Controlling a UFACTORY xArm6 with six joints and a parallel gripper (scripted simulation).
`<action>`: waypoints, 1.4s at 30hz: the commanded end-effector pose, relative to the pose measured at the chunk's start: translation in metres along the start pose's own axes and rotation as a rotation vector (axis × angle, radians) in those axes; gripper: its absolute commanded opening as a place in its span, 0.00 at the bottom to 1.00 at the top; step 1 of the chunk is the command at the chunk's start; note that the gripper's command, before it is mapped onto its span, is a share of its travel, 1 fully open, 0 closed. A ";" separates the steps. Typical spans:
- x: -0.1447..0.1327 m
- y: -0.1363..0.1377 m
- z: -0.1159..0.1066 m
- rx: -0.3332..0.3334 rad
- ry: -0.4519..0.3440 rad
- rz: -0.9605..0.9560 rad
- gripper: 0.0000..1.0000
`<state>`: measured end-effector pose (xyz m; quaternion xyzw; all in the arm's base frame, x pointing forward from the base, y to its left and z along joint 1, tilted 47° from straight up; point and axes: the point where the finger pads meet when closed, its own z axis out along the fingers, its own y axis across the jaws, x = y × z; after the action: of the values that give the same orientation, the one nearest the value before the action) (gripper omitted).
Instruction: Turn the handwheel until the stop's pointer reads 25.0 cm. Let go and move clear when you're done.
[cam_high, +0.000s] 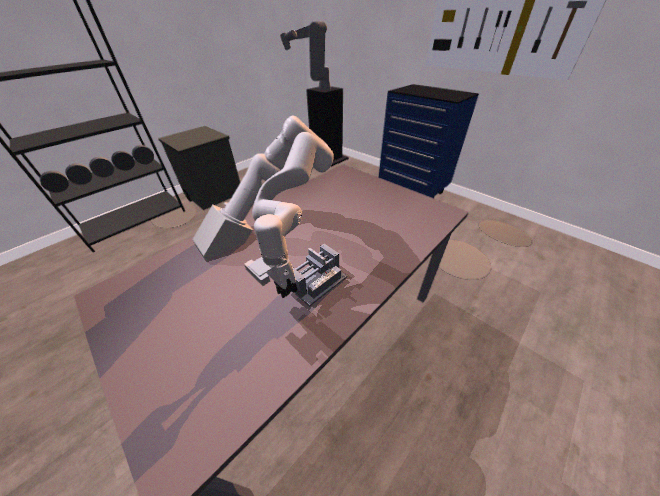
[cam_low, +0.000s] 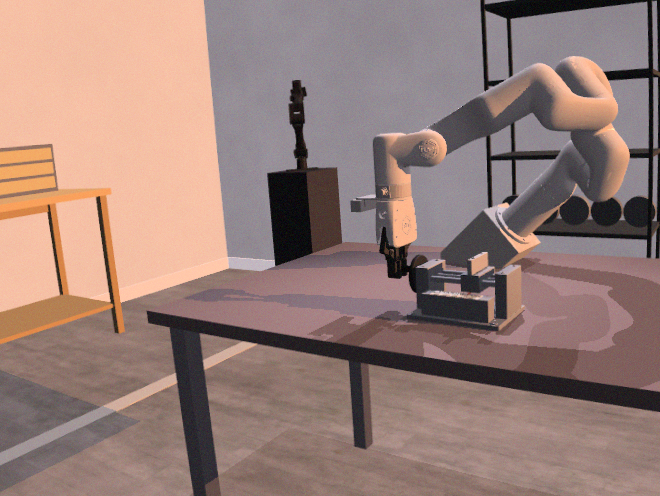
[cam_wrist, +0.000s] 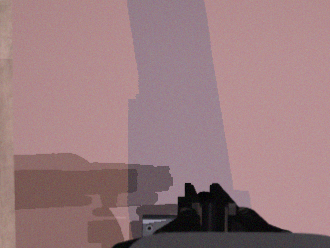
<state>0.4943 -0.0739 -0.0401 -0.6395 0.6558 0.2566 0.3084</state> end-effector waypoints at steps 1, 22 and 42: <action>0.000 0.005 -0.007 0.000 0.000 0.000 0.06; 0.000 0.026 -0.014 0.000 0.000 0.000 0.06; 0.000 0.044 -0.006 0.000 0.000 0.000 0.06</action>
<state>0.4504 -0.0757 -0.0389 -0.6390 0.6556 0.2599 0.3072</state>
